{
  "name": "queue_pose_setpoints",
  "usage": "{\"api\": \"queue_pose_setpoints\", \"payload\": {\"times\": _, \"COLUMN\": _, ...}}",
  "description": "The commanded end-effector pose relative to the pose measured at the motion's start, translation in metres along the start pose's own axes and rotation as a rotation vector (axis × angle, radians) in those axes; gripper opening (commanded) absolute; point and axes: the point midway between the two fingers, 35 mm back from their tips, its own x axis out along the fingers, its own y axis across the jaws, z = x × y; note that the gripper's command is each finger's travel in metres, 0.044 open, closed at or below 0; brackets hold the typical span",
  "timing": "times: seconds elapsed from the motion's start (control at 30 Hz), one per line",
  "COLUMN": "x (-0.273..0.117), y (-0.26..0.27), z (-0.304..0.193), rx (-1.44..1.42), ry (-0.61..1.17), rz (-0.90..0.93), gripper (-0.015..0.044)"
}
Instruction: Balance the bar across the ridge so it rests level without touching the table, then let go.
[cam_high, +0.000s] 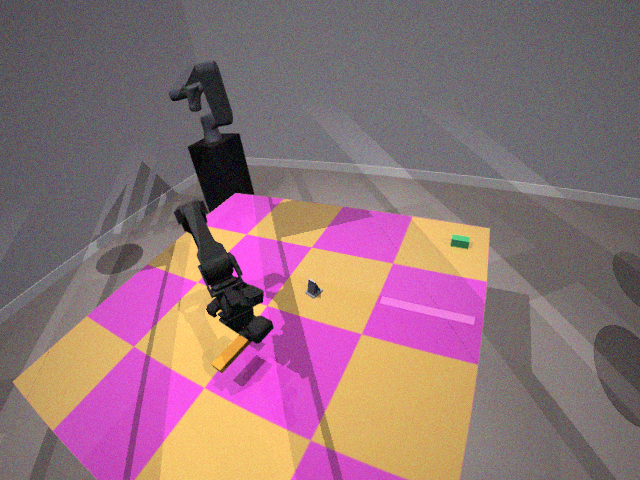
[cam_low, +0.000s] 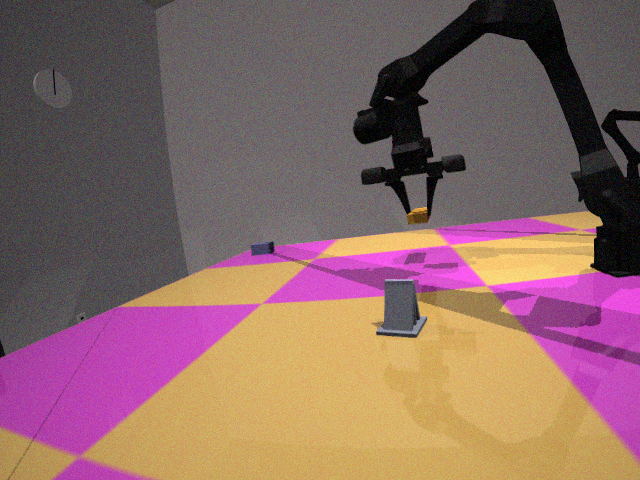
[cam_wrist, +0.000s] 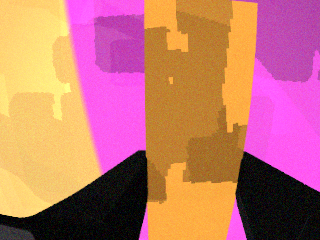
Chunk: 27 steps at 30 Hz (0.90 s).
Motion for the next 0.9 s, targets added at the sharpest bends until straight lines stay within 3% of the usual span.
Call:
{"api": "queue_pose_setpoints", "payload": {"times": 0.0, "x": -0.015, "y": -0.001, "z": 0.000, "rx": -0.004, "ry": 0.004, "rz": -0.017, "gripper": 0.0000}}
{"api": "queue_pose_setpoints", "payload": {"times": 0.87, "x": -0.022, "y": -0.029, "z": 0.071, "rx": 0.038, "ry": -0.003, "rz": -0.019, "gripper": 0.0000}}
